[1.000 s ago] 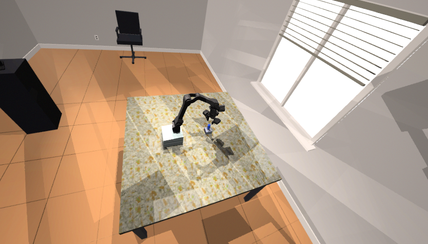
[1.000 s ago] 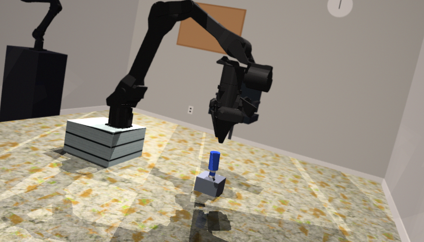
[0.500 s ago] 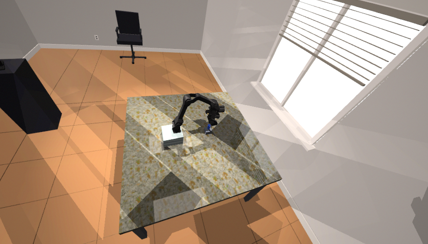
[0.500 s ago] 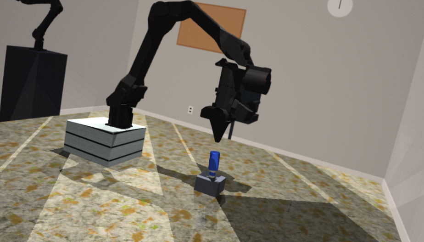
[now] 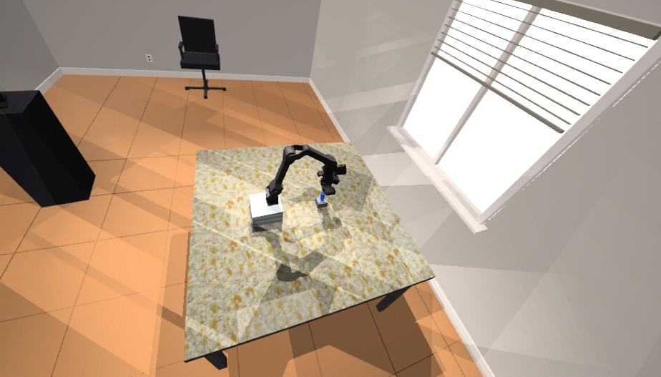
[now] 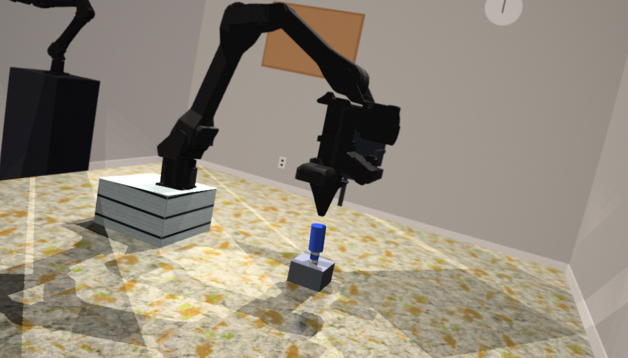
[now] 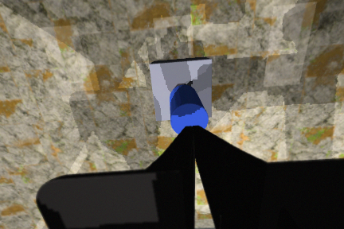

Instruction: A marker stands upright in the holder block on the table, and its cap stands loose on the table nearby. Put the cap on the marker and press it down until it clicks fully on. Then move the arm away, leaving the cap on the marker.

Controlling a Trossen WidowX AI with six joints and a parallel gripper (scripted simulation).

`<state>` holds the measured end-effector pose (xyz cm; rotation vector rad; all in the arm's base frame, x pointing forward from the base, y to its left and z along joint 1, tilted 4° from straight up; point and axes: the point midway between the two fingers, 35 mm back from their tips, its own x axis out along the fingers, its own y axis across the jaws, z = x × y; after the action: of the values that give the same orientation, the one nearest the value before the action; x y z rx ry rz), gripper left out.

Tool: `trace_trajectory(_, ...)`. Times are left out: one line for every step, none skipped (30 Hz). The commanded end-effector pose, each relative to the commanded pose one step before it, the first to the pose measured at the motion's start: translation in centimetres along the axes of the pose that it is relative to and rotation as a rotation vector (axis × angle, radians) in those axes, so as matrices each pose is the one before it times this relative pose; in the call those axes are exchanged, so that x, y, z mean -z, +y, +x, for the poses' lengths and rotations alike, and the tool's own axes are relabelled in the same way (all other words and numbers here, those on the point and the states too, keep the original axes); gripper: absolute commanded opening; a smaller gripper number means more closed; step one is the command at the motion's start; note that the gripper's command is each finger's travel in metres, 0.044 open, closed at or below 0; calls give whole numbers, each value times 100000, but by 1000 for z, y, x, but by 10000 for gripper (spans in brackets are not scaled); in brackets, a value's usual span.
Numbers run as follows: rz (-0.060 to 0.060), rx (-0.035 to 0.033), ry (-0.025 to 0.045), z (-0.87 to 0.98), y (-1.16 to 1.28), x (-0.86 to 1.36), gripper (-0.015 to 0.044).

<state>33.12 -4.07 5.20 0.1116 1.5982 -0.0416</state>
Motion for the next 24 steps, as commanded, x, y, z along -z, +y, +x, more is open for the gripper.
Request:
trace_trajectory(536, -19, 494, 724, 3, 54, 0)
trace_trajectory(0, 0, 0, 139, 0, 1, 0)
trace_trajectory(0, 0, 0, 139, 0, 1, 0)
trace_trajectory(0, 0, 0, 137, 0, 1, 0)
trace_trajectory(0, 0, 0, 136, 0, 1, 0)
trace_trajectory(0, 0, 0, 135, 0, 1, 0)
trace_trajectory(0, 0, 0, 134, 0, 1, 0)
trace_trajectory(0, 0, 0, 133, 0, 1, 0)
trace_trajectory(0, 0, 0, 132, 0, 1, 0)
trace_trajectory(0, 0, 0, 132, 0, 1, 0)
trace_trajectory(0, 0, 0, 131, 0, 1, 0)
trace_trajectory(0, 0, 0, 130, 0, 1, 0)
trace_trajectory(0, 0, 0, 130, 0, 1, 0)
trace_trajectory(0, 0, 0, 130, 0, 1, 0)
trace_trajectory(0, -1, 1, 152, 0, 1, 0)
trace_trajectory(0, -1, 1, 163, 0, 2, 0)
trace_trajectory(0, -1, 0, 135, 3, -5, 0)
trace_trajectory(0, -1, -2, 59, 10, -32, 0)
trace_trajectory(0, -1, -2, 10, 8, -33, 0)
trace_trajectory(0, -1, -3, 8, 8, -44, 0)
trace_trajectory(-622, -6, -1493, -633, 13, -153, 0)
trace_trajectory(0, 0, 0, 0, 0, 0, 0)
trace_trajectory(0, 0, 0, 0, 0, 0, 0)
trace_trajectory(0, 0, 0, 0, 0, 0, 0)
